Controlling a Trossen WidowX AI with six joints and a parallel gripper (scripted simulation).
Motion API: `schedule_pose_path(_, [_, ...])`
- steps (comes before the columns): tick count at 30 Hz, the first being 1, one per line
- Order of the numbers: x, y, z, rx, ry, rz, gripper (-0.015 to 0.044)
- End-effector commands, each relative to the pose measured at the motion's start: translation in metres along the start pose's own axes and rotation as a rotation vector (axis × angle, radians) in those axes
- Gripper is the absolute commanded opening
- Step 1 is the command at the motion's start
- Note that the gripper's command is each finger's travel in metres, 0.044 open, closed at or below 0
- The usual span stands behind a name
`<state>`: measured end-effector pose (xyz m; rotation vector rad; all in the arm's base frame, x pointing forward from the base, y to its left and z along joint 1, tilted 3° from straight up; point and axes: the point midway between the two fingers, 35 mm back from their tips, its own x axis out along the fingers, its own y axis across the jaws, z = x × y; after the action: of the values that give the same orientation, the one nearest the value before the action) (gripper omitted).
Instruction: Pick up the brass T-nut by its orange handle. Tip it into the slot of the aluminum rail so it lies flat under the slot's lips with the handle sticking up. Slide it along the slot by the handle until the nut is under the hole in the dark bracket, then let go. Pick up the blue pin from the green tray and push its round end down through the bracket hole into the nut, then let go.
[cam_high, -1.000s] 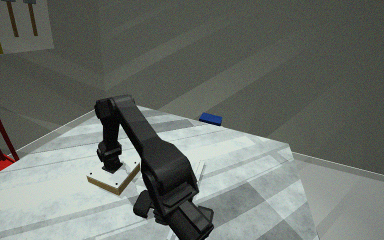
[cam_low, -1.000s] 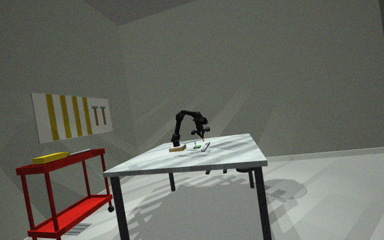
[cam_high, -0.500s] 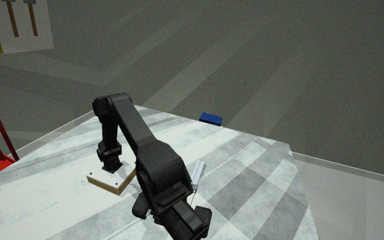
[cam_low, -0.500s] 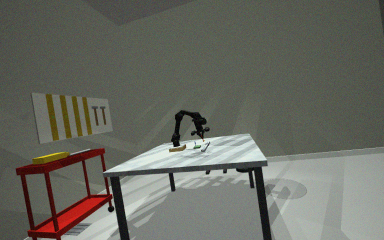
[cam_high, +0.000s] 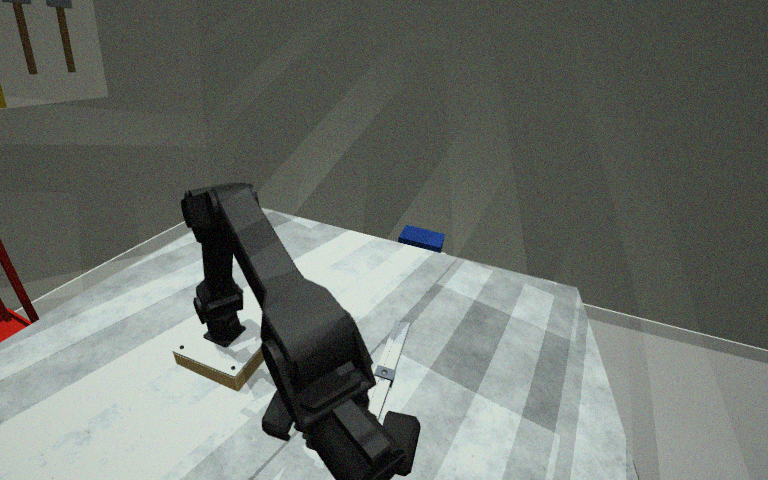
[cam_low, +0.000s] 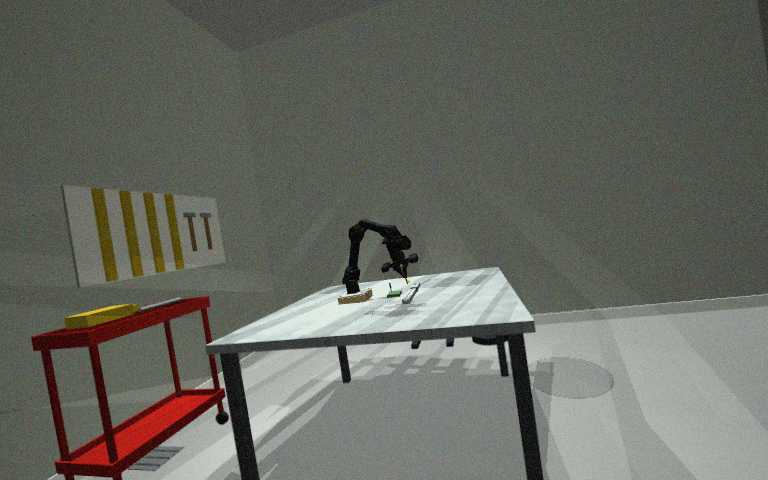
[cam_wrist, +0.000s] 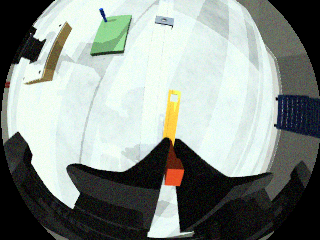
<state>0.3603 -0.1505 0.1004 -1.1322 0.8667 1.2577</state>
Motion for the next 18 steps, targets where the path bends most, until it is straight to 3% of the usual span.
schedule_pose_path(1, [-0.0016, 0.0009, 0.0015, -0.009, -0.004, -0.02, -0.015])
schedule_pose_path(18, [-0.0007, 0.0032, 0.0, -0.019, -0.008, -0.074, -0.015])
